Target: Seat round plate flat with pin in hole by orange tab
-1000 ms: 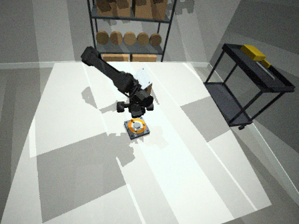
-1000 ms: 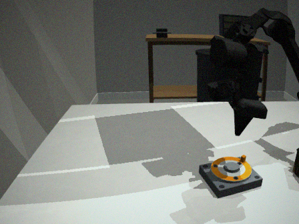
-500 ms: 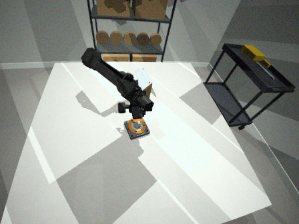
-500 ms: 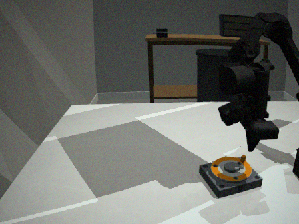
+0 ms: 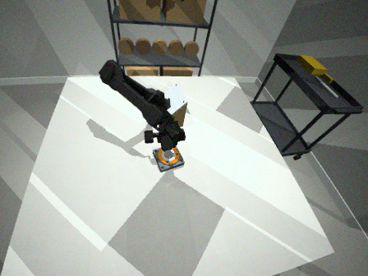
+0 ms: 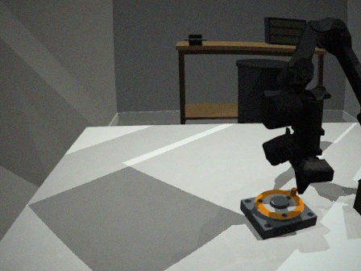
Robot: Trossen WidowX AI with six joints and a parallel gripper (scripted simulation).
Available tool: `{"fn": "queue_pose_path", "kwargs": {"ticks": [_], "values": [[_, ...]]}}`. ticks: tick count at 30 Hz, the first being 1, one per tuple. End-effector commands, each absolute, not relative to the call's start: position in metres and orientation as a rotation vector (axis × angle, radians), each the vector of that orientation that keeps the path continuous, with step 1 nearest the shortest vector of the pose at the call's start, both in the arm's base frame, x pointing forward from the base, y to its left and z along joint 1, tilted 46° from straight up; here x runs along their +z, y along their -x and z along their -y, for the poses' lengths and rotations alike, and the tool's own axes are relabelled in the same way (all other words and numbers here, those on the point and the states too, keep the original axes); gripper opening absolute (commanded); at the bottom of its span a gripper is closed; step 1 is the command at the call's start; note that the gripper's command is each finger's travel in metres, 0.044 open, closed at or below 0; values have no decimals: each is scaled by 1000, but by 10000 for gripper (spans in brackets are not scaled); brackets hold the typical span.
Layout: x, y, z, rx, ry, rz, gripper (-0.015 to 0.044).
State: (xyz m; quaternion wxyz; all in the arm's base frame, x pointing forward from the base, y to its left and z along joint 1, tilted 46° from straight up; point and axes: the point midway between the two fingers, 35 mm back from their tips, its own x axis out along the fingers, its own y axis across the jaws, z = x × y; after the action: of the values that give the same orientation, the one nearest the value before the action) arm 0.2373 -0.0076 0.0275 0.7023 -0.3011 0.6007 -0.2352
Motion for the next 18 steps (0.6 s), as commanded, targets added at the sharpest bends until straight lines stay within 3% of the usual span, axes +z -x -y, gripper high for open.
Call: {"fn": "queue_pose_path", "kwargs": {"ticks": [1,18], "values": [[32,-241,12,-523,674,-1333,0],[49,-257,23,-524,675,-1332,0]]}}
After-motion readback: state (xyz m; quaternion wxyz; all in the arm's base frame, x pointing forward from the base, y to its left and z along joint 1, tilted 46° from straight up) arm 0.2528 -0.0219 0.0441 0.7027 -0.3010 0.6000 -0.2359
